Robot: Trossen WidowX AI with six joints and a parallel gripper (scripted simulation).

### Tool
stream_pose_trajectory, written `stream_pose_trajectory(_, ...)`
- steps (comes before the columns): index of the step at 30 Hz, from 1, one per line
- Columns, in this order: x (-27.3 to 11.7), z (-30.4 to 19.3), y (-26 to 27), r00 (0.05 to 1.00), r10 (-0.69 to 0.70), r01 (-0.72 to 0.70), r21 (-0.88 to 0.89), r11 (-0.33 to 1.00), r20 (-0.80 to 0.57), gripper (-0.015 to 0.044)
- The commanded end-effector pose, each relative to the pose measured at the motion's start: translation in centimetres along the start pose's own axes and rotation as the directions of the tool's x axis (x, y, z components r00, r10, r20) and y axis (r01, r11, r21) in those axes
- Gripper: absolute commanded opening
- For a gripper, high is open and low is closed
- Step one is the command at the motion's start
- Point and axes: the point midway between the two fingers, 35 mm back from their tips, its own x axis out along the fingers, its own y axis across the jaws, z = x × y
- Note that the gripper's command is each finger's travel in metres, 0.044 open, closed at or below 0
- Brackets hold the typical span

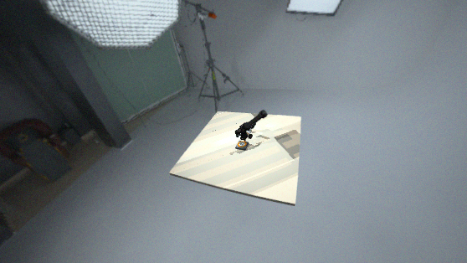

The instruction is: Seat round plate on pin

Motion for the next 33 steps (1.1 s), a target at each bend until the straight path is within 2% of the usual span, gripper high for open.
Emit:
stream_pose_trajectory(1, -0.3, 0.5, 0.8, 1.0, 0.0, 0.0, -0.008, 1.0, 0.011, 0.0)
stream_pose_trajectory(33, -0.6, 3.2, 2.6, 1.0, 0.001, 0.0, -0.009, 1.0, 0.012, 0.0)
